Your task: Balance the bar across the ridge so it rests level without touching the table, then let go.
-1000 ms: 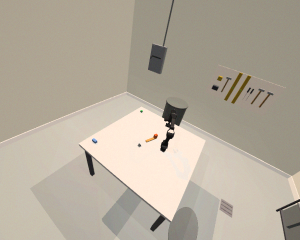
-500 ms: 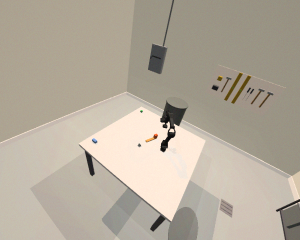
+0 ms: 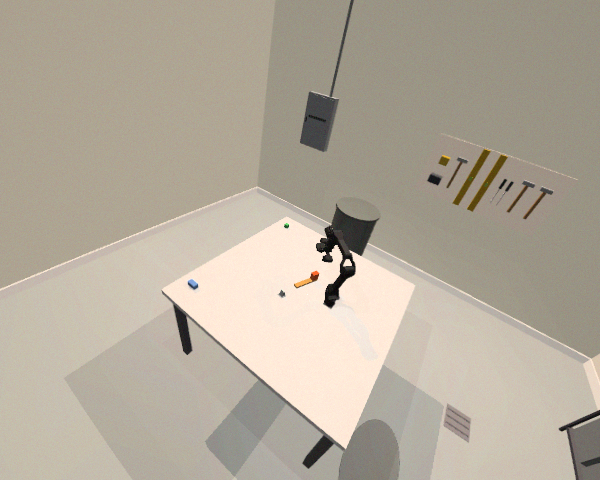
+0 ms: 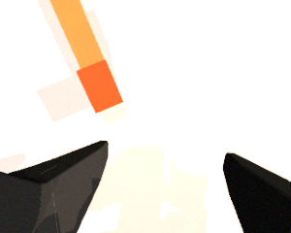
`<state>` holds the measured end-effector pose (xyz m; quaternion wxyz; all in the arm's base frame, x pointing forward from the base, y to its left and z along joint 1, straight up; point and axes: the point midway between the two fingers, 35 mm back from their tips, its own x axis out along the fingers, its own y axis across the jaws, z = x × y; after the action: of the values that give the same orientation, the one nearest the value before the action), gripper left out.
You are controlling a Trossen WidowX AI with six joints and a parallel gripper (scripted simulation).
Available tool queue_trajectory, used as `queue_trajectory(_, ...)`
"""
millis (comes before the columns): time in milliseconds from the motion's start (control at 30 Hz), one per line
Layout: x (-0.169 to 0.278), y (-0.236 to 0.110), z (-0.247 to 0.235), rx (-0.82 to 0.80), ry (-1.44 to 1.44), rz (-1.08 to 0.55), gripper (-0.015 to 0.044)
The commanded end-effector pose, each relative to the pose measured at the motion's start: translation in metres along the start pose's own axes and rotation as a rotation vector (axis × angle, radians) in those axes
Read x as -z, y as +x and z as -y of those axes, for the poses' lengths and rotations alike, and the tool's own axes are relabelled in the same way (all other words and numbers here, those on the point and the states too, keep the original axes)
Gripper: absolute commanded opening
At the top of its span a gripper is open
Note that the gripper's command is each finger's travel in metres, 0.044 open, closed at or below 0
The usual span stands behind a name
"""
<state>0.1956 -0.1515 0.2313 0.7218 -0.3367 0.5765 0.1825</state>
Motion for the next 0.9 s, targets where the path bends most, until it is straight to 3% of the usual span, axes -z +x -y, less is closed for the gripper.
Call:
queue_trajectory(0, -0.01, 0.008, -0.006, -0.038, -0.042, -0.003, 0.0315)
queue_trajectory(867, -0.076, 0.049, -0.063, -0.256, -0.387, -0.031, 0.0315)
